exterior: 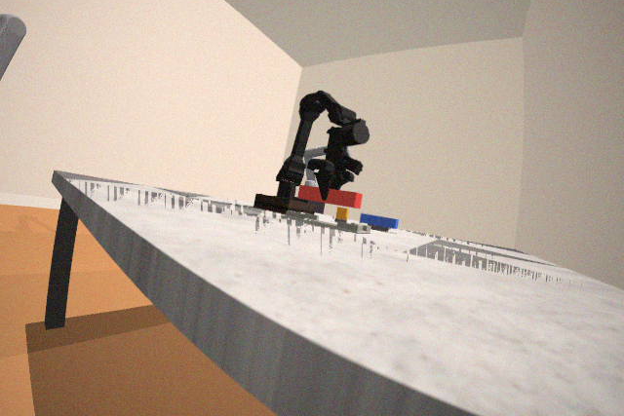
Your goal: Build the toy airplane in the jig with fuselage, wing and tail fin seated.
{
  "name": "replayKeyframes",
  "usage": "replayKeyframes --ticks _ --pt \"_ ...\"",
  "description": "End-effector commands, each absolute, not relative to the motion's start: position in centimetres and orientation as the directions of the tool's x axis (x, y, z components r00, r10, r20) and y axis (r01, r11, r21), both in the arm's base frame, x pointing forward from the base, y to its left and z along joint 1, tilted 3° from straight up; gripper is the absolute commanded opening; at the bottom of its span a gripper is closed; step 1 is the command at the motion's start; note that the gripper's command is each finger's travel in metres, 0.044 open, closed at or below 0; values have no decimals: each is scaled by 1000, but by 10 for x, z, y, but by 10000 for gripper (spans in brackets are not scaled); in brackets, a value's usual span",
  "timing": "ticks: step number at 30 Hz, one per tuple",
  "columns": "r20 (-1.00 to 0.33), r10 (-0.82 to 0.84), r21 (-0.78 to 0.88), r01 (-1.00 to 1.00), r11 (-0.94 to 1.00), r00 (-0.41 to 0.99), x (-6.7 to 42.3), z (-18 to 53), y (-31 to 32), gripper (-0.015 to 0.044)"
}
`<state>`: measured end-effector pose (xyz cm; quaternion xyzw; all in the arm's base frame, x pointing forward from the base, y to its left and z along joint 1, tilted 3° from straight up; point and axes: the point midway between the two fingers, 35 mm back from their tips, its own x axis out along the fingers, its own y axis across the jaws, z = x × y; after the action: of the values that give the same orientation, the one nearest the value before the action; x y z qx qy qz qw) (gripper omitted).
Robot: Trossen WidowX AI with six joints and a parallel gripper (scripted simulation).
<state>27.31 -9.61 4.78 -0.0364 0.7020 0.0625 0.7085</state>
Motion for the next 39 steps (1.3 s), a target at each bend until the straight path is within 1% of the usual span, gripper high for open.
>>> replayKeyframes --ticks 1,28,33,38,39 --pt "-999 35 34 -143 989 6 273 45 -97 196" --pt "-999 35 34 -143 989 6 273 7 -96 196" --pt "-999 37 36 -142 989 8 273 9 -96 163" --pt "-999 37 36 -142 989 8 273 9 -96 31" --pt "-999 37 36 -142 989 8 273 9 -96 58"
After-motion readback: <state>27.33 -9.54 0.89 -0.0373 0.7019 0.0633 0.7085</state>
